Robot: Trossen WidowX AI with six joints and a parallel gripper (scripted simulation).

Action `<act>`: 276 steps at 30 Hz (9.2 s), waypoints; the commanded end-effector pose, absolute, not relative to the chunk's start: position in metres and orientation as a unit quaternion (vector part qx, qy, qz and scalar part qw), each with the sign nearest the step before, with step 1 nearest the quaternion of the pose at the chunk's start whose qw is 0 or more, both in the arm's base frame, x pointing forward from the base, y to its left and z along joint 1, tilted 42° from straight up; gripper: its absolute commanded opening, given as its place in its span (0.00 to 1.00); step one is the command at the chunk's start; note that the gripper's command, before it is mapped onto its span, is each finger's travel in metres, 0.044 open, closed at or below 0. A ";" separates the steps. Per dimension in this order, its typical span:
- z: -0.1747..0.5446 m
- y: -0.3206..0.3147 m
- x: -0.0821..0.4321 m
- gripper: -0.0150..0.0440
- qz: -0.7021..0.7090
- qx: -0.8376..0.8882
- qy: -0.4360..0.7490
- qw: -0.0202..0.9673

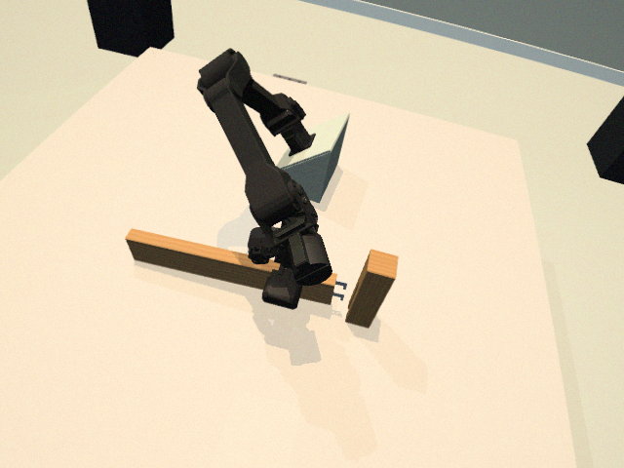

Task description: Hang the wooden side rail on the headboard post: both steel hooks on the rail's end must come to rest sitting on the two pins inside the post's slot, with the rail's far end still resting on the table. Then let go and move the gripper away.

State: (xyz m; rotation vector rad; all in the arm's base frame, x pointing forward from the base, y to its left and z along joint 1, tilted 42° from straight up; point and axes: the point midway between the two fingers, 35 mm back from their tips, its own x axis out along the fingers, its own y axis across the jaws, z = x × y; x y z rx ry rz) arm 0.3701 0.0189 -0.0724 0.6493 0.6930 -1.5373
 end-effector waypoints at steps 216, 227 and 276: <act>-0.083 0.040 0.373 0.25 -0.664 0.285 0.301 0.622; -0.085 0.041 0.372 0.25 -0.664 0.285 0.302 0.622; -0.087 0.045 0.374 0.25 -0.664 0.285 0.302 0.622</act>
